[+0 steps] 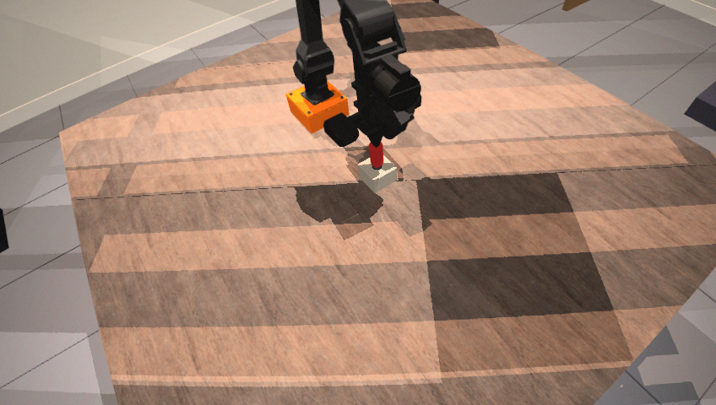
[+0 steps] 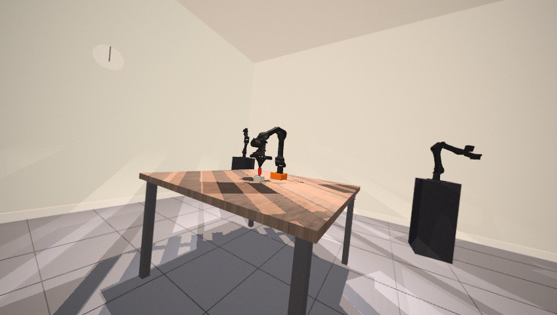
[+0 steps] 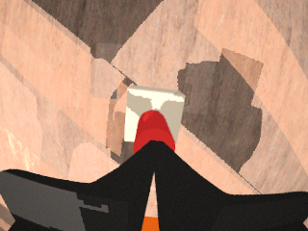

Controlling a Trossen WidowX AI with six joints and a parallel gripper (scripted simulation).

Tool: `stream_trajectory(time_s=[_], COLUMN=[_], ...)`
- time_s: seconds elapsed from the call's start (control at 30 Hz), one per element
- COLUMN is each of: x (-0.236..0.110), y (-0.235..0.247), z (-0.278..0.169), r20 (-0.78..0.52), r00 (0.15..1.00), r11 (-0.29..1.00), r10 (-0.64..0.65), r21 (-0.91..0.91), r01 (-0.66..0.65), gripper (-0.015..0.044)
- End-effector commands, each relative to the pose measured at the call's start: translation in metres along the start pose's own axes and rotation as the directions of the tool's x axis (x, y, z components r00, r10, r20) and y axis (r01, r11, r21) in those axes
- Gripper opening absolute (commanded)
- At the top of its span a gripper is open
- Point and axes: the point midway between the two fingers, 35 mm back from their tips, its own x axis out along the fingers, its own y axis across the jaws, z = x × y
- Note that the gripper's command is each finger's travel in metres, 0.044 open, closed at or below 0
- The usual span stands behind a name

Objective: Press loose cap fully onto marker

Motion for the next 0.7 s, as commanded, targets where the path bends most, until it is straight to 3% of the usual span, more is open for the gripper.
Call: stream_trajectory(time_s=[0.0,0.2,0.4,0.67], x=[-0.009,-0.082,-0.09,-0.09], y=[0.0,-0.001,0.0,0.0], z=[0.002,0.002,0.001,0.001], r20=[0.001,0.0,0.0,0.0], r00=[1.0,1.0,1.0,1.0], r11=[1.0,1.0,1.0,1.0], r10=[0.0,0.0,0.0,0.0], r21=[0.0,0.0,0.0,0.0], r01=[0.0,0.0,0.0,0.0], gripper=[0.0,0.0,0.0,0.021])
